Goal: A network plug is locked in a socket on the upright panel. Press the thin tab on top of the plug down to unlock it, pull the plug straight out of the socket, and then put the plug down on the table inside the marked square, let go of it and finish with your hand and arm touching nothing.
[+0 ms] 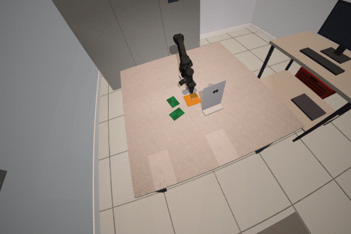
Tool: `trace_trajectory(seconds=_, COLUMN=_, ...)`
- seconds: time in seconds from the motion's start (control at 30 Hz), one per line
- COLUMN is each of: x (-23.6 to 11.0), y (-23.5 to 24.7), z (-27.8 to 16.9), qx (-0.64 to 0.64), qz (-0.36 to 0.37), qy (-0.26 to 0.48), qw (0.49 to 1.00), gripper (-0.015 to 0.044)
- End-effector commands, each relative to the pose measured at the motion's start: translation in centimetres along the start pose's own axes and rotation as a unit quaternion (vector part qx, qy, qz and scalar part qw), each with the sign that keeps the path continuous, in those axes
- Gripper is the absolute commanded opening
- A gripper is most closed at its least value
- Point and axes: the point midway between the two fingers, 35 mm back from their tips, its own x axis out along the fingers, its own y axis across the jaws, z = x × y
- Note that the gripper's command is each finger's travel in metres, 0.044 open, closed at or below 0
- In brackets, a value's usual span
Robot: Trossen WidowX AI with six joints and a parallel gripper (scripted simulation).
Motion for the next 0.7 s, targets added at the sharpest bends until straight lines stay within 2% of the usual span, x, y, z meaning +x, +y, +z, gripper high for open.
trace_trajectory(seconds=0.0, x=-0.6, y=0.6, z=0.0, qx=0.003, qz=0.004, qy=-0.002, qw=1.0, gripper=0.0156)
trace_trajectory(seconds=0.67, x=-3.7, y=1.9, z=0.1, qx=0.003, qz=0.004, qy=-0.002, qw=1.0, gripper=0.0156)
